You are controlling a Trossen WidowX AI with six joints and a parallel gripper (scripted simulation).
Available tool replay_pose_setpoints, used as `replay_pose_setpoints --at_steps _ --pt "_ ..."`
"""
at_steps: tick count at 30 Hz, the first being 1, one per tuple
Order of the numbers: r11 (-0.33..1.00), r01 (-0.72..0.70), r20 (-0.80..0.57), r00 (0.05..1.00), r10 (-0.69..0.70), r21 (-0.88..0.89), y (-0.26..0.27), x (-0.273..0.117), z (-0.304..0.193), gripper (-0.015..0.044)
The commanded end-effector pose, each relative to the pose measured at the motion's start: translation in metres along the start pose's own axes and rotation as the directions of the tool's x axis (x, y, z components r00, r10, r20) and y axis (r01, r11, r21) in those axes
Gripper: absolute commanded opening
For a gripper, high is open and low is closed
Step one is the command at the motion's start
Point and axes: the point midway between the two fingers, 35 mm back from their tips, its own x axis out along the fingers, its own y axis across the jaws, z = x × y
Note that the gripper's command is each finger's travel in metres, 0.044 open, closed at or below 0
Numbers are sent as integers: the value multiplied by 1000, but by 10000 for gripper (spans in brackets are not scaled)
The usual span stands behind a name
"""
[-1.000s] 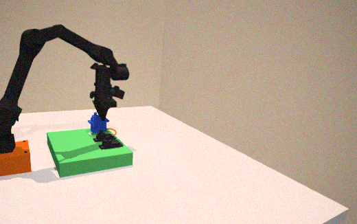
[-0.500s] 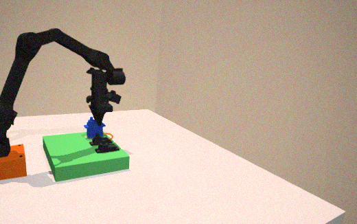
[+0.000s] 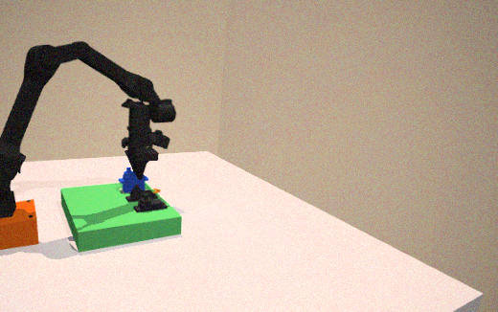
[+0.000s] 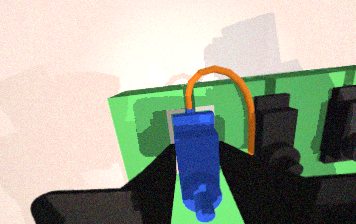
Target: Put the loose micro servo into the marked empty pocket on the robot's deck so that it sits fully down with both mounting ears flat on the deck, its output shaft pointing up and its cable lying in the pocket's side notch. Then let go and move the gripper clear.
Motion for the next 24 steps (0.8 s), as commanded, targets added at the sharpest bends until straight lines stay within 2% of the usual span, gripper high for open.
replay_pose_setpoints --at_steps 1,24 --pt "1000 -1 1 1000 1 6 0 3 0 0" --pt "1000 -1 1 1000 1 6 0 26 0 0"
